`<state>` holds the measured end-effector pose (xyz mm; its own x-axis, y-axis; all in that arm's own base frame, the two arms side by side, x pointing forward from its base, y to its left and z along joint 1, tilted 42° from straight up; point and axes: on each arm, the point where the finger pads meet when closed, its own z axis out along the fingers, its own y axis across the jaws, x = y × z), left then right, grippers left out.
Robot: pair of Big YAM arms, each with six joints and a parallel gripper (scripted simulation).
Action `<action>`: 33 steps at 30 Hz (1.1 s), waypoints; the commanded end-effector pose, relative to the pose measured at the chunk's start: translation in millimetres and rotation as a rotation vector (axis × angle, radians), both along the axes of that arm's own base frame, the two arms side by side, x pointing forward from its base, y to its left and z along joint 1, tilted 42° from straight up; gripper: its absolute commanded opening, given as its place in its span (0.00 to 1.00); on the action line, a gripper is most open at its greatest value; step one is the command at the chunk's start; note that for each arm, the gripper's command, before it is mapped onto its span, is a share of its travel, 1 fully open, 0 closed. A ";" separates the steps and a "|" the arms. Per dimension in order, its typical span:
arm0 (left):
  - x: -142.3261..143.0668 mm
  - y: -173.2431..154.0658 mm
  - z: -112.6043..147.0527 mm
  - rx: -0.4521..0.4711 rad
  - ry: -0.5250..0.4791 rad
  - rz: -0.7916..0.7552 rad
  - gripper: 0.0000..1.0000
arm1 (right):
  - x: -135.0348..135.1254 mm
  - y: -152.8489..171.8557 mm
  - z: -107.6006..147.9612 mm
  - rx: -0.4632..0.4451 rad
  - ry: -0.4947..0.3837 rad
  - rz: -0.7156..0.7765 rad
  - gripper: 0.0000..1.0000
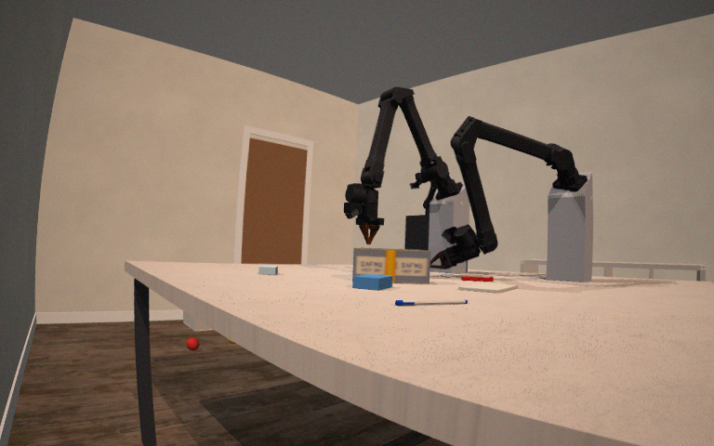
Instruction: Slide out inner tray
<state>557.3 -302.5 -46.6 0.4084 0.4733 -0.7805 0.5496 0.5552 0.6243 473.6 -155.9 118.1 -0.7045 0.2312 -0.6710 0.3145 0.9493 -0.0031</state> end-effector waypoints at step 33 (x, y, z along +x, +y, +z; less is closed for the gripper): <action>2.0 -20.1 19.5 -0.009 -0.028 -0.028 0.00 | 0.8 0.0 -31.2 0.015 0.048 0.002 0.00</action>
